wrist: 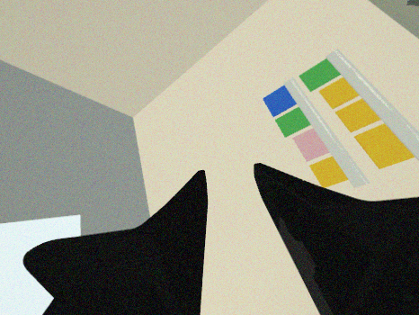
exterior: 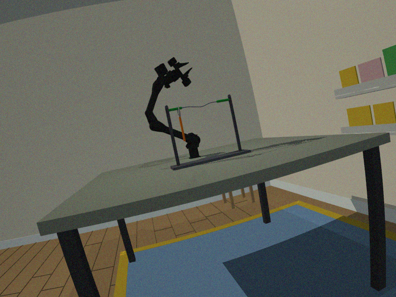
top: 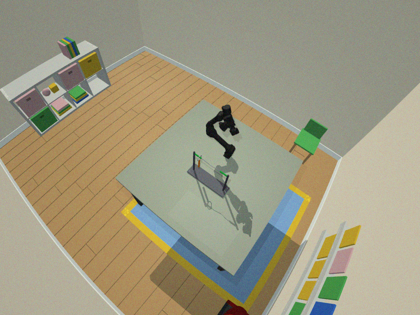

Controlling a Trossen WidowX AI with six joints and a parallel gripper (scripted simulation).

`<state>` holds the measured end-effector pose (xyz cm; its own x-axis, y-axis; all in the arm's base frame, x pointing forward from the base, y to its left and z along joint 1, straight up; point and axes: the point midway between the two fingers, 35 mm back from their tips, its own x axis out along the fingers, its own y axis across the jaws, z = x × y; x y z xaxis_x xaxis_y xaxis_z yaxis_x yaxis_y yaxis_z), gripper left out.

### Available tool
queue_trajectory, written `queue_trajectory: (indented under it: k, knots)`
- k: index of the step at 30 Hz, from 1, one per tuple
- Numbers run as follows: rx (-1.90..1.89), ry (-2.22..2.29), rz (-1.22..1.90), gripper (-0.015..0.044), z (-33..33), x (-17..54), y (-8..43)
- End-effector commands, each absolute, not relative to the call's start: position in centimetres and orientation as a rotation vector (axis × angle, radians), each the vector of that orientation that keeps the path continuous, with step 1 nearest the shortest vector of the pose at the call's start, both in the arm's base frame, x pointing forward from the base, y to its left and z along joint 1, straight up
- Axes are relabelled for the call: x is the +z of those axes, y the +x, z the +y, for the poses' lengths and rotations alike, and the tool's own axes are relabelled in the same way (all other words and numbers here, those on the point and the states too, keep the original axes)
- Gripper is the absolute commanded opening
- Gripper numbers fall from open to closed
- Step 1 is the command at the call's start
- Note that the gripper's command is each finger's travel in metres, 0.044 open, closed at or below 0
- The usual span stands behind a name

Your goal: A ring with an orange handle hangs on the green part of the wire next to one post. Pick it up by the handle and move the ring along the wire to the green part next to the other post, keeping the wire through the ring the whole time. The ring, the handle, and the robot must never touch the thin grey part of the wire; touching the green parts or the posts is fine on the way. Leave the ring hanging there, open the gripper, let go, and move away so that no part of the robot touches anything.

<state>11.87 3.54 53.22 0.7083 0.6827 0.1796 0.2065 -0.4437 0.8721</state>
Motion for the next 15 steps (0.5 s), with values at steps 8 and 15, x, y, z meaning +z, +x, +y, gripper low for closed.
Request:
queue_trajectory:
  k: [8,15]
  knots:
    - [0.669,1.688,0.494,0.0160,8.7,51.4,11.1]
    - [0.645,1.480,0.394,0.0160,11.7,49.2,12.3]
